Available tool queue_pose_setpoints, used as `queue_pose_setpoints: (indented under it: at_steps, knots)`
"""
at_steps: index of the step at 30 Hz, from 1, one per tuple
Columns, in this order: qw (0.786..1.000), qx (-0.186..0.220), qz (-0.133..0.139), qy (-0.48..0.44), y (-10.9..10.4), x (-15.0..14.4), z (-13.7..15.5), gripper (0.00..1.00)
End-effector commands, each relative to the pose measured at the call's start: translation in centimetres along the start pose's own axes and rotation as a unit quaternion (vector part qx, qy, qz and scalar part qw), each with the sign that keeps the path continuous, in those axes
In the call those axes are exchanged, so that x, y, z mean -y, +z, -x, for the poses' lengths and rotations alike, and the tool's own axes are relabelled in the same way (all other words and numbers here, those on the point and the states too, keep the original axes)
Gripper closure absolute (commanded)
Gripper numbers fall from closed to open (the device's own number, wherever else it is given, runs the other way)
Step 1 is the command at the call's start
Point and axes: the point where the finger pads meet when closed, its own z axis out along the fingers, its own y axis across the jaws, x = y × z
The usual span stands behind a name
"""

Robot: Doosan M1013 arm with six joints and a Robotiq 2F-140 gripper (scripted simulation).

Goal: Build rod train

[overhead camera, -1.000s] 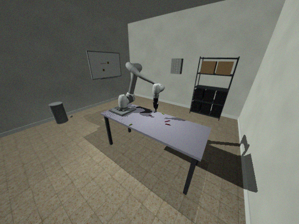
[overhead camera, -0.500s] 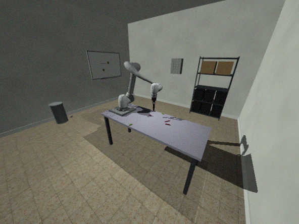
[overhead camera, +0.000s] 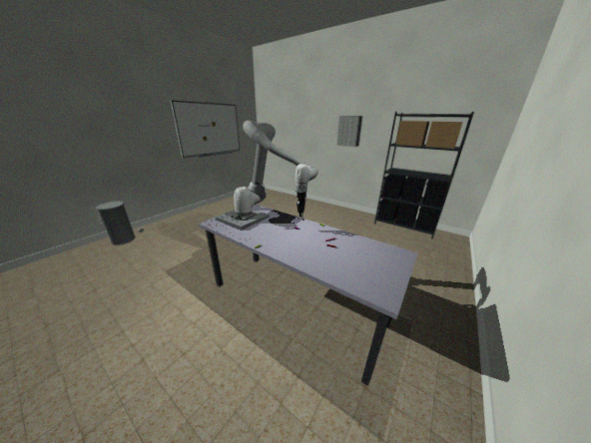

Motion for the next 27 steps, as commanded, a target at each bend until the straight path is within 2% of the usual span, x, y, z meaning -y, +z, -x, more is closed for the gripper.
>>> queue_pose_setpoints:
  at_steps: [1,15,24,27]
  knots:
    - [1.000,0.000,0.001,0.002,0.0,0.0,0.0,0.88]
    - [1.000,0.000,0.001,0.002,0.2,0.0,0.0,0.88]
    - [1.000,0.000,0.001,0.002,2.0,0.0,0.0,0.88]
    - [1.000,0.000,0.001,0.002,3.3,0.0,0.0,0.88]
